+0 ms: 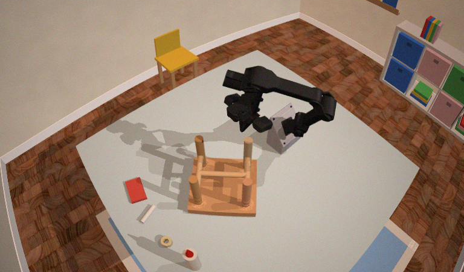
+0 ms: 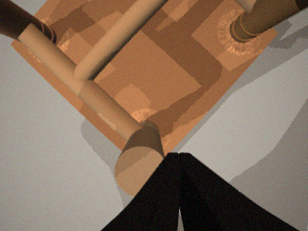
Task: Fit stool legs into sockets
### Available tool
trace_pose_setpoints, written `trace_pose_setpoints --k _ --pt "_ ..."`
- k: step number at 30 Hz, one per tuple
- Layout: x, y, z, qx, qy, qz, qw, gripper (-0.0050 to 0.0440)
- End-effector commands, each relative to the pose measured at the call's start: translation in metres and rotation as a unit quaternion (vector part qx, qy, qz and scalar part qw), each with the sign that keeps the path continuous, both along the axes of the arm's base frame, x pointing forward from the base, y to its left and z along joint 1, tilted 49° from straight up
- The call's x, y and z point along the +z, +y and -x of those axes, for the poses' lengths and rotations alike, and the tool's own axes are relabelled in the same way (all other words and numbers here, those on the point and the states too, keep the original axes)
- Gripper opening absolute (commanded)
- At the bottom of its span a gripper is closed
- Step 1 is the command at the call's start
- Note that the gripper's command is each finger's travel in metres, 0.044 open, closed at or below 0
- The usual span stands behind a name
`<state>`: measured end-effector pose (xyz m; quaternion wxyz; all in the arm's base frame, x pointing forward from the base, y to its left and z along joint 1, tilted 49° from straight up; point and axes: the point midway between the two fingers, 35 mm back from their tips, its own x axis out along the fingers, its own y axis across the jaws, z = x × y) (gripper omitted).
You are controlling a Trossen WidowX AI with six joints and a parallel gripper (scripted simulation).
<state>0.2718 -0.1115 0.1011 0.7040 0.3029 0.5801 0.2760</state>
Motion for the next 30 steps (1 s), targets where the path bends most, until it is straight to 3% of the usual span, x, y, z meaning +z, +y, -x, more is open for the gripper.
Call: trace_pose_setpoints --k 1,30 --pt "0.009 0.012 0.02 0.017 -0.01 -0.007 1.0 0.0" --pt "-0.016 0.041 0.024 0.017 -0.01 -0.007 1.0 0.0"
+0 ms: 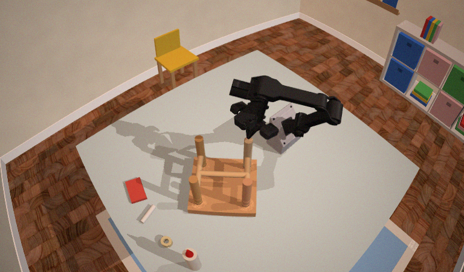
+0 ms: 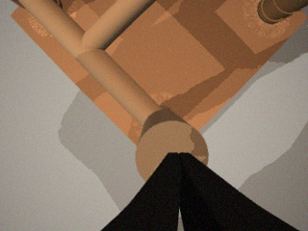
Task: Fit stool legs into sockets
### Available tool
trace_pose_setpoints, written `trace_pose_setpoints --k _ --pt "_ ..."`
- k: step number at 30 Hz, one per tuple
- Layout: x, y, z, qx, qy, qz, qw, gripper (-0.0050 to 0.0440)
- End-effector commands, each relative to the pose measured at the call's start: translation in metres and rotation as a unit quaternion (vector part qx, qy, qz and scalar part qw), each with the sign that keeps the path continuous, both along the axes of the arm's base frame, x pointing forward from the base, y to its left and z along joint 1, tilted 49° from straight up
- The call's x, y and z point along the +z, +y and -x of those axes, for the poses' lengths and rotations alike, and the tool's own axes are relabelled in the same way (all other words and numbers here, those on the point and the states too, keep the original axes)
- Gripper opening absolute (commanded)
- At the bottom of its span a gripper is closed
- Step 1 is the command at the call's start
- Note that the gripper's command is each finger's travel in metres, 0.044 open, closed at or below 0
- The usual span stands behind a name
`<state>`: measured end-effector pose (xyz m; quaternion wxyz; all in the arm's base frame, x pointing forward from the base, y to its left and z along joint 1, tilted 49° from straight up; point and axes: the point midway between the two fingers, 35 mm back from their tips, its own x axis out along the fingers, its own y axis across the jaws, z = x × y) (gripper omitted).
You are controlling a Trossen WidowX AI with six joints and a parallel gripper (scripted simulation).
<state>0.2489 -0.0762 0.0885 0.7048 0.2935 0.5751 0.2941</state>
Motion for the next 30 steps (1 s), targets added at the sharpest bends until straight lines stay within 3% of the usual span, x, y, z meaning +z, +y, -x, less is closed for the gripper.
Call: trace_pose_setpoints --k 1,30 --pt "-0.003 0.006 0.001 0.001 0.002 -0.002 1.0 0.0" --pt "-0.018 0.022 0.003 0.001 0.002 -0.002 1.0 0.0"
